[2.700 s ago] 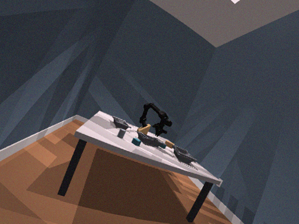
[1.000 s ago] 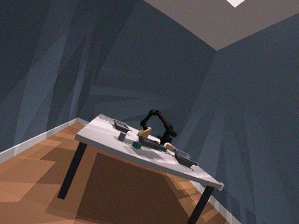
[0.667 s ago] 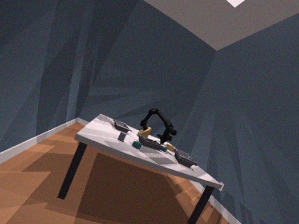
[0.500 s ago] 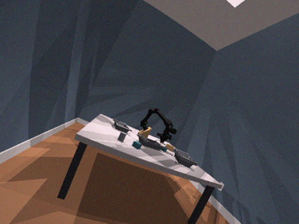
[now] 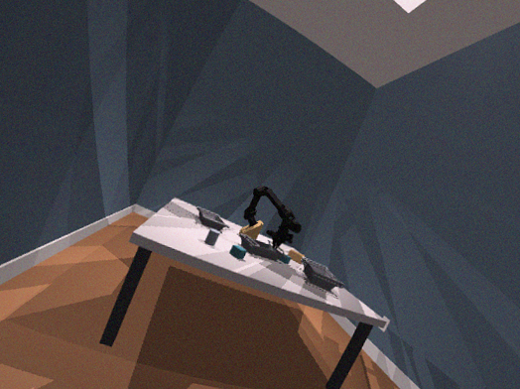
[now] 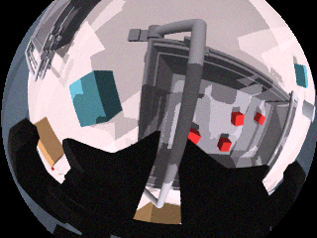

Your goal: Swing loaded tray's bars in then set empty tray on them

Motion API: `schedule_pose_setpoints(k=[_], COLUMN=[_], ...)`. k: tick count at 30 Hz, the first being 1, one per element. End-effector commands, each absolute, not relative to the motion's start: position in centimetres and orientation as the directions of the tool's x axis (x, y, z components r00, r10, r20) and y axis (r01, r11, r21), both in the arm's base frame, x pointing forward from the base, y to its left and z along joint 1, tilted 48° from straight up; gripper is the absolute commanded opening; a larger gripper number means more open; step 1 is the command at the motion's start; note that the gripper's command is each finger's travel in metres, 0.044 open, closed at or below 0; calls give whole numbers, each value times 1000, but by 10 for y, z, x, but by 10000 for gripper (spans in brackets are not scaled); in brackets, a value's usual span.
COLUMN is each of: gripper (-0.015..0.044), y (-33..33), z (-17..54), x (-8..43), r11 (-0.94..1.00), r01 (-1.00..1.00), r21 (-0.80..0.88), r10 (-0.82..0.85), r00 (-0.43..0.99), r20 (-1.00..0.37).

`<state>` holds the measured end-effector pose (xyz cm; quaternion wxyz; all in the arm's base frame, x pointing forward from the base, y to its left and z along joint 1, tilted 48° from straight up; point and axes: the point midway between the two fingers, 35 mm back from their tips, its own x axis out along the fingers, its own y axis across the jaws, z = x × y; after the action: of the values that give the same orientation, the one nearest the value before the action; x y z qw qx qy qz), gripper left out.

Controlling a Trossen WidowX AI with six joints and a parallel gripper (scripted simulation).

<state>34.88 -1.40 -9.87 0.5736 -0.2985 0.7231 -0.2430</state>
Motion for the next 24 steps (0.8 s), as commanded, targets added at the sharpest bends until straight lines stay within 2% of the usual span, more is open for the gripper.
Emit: schedule_pose_setpoints(k=[1,11,24], gripper=[86,86,86], y=[-27,6,0], z=[-97,-72,-77], x=[349,354,353], r11=[701,702,699], r01=[-162,-162,-173], r21=[-695,-693,-694], r10=[-713,-712,-715], r00=[-159,-158,-160], r20=[-682,-684,-680])
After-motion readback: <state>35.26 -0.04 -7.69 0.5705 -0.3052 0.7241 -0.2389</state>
